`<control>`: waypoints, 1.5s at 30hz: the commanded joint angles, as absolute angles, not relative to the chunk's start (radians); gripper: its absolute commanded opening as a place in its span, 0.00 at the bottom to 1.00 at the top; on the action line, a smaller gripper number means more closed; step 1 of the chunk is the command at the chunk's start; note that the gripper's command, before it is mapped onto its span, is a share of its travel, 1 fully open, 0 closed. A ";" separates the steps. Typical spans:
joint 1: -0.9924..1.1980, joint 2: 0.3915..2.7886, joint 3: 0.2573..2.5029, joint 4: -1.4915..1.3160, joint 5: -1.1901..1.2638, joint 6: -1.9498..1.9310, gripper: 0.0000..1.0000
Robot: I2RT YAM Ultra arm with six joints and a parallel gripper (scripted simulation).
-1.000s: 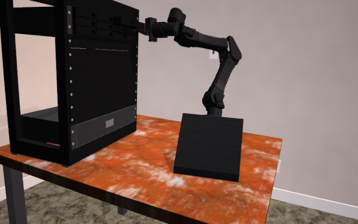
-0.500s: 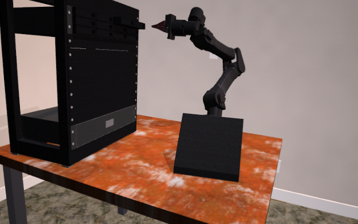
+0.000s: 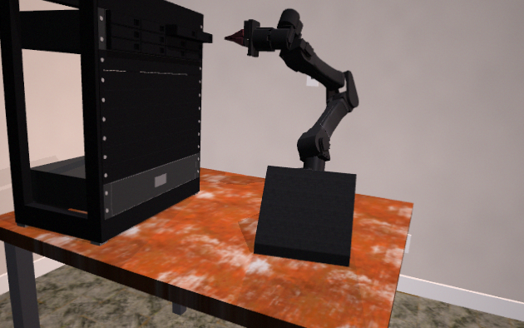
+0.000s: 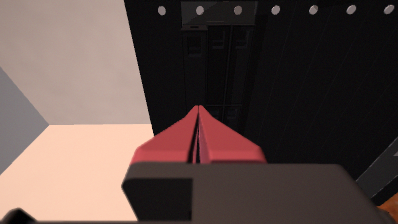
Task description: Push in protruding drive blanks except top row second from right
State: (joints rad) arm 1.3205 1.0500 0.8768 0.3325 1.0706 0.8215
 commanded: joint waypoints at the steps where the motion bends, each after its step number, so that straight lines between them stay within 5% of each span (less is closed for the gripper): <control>1: 1.290 1.082 0.915 0.305 1.030 0.829 0.00; 11: 1.110 1.201 1.003 0.305 0.853 0.868 0.00; 45: 1.137 1.188 1.041 0.289 0.862 0.858 0.00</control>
